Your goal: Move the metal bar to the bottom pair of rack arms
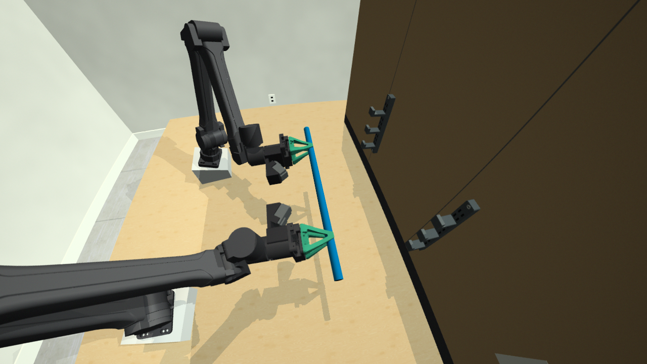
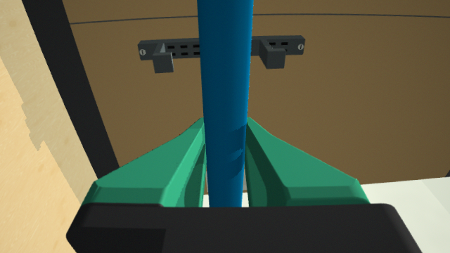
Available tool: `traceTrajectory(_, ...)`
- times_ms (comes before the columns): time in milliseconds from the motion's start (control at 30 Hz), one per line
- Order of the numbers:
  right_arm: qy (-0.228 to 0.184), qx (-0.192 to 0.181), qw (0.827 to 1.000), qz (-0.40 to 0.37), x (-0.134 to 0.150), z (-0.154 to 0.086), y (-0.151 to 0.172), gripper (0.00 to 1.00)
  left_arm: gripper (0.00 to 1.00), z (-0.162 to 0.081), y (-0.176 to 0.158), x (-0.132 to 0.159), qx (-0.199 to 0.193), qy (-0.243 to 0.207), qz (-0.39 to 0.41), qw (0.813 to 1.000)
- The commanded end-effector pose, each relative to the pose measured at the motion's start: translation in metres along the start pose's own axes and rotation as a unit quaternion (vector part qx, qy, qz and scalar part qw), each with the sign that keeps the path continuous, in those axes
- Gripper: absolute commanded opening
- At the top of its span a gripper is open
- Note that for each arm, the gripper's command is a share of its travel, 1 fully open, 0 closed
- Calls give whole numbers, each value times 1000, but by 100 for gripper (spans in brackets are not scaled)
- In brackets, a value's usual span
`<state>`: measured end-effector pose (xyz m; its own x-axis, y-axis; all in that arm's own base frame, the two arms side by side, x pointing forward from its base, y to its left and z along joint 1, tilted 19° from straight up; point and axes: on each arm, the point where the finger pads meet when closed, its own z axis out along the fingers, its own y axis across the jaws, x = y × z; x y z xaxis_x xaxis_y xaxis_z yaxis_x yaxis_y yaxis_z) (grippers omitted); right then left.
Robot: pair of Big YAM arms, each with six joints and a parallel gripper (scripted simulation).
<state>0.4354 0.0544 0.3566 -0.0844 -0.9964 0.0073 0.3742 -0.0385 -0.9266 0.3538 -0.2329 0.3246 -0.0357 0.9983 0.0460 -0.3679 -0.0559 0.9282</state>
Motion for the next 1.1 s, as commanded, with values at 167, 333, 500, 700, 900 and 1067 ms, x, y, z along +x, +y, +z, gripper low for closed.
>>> traceTrajectory(167, 5, 13, 1000, 7, 3, 0, 1, 0, 0, 0, 1, 7, -14, 8, -30, 999)
traceTrajectory(333, 5, 13, 1000, 7, 3, 0, 6, 0, 0, -2, -5, 8, -14, 8, -30, 999)
traceTrajectory(500, 5, 13, 1000, 7, 2, -1, 9, 0, 0, -3, -9, 8, -14, 8, -30, 999)
traceTrajectory(700, 5, 13, 1000, 7, 2, -1, 14, 0, 0, -4, -14, 8, -14, 8, -30, 999)
traceTrajectory(900, 5, 13, 1000, 7, 2, -1, 18, 0, 0, -4, -20, 9, -14, 8, -30, 999)
traceTrajectory(1067, 5, 13, 1000, 7, 2, -1, 21, 0, 0, -5, -23, 9, -14, 8, -30, 999)
